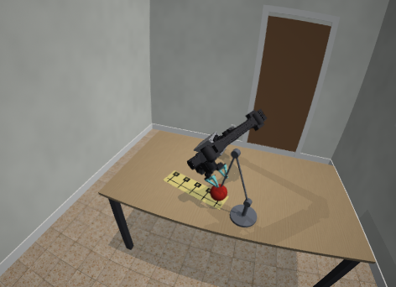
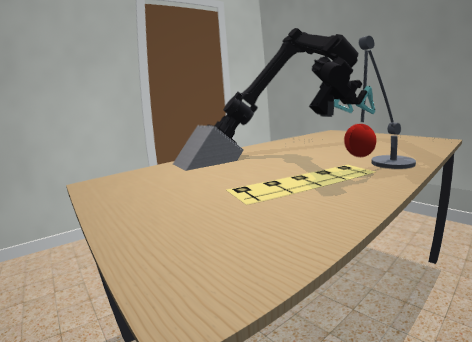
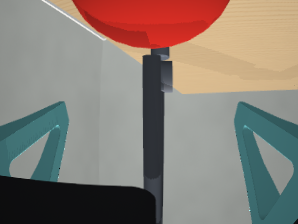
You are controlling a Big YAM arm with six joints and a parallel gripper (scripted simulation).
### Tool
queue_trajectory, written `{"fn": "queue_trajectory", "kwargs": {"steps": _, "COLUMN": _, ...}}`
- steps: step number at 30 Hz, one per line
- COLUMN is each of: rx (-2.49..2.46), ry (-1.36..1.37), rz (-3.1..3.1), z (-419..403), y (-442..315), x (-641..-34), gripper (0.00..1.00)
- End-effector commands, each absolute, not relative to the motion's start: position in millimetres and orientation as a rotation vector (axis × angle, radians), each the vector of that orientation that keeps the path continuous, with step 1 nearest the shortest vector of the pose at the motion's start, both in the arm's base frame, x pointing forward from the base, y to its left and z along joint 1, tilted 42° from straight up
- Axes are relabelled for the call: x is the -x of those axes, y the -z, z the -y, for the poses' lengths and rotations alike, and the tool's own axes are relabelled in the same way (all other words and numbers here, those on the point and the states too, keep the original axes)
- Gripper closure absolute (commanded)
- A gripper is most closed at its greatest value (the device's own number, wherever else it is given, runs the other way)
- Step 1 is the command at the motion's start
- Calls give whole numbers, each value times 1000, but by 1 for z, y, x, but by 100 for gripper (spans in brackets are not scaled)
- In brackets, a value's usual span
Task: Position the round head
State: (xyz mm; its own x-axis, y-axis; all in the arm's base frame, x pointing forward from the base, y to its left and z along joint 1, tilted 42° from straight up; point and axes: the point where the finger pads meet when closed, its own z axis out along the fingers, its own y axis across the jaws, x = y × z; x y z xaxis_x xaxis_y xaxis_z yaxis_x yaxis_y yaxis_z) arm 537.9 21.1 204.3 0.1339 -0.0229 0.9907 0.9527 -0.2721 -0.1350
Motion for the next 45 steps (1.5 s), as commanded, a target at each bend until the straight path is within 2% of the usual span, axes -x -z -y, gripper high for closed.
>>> {"fn": "queue_trajectory", "kwargs": {"steps": 1, "rx": 1466, "ry": 1317, "rz": 966, "z": -18, "y": -209, "x": -539, "gripper": 0}}
{"fn": "queue_trajectory", "kwargs": {"steps": 32, "rx": 1467, "ry": 1315, "rz": 964, "z": -18, "y": -208, "x": -539, "gripper": 0}}
{"fn": "queue_trajectory", "kwargs": {"steps": 45, "rx": 1467, "ry": 1315, "rz": 964, "z": 37, "y": -208, "x": -526, "gripper": 0}}
